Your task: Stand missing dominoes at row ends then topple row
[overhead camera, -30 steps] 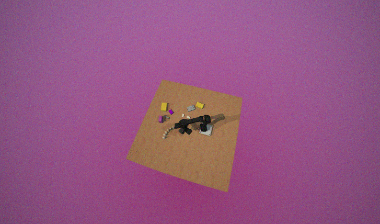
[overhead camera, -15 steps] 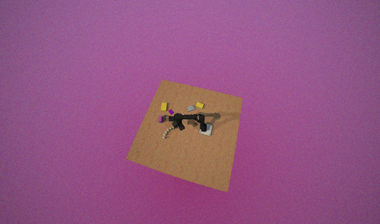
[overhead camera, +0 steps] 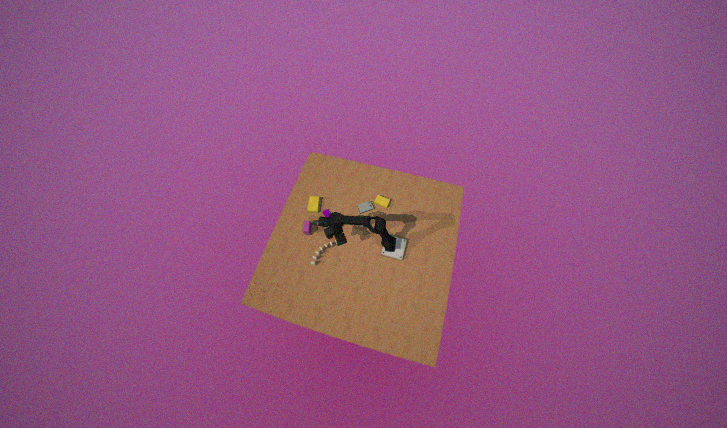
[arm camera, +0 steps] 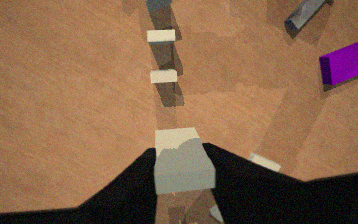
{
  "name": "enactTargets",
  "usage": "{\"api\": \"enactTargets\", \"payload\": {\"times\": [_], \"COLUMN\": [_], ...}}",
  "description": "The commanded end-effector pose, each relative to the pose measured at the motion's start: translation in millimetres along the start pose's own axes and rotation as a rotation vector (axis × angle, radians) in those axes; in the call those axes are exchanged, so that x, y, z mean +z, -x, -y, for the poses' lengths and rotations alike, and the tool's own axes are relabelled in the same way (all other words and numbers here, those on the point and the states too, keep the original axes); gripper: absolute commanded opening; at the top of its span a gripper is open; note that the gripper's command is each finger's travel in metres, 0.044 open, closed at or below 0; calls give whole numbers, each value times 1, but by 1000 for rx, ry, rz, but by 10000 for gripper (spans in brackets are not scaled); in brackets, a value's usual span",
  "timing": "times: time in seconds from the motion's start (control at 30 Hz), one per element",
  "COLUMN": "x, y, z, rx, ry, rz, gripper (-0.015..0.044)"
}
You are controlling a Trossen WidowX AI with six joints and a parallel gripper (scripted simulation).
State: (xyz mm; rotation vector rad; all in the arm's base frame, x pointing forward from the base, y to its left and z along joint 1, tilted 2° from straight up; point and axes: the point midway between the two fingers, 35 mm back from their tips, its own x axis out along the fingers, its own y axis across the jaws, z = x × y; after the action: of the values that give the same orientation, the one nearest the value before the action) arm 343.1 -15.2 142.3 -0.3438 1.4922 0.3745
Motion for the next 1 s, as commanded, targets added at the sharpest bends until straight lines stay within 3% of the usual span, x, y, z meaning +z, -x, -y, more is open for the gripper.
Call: {"api": "enactTargets", "payload": {"times": [0.0,0.63,0.97], "x": [0,-7,-8], "y": [-23,-111,-114], "z": [1,-3,-3], "rx": [6,7,7], "ry": [-5,-5,-5], "rz": [-17,-17,-18], "gripper": [107,107,107]}}
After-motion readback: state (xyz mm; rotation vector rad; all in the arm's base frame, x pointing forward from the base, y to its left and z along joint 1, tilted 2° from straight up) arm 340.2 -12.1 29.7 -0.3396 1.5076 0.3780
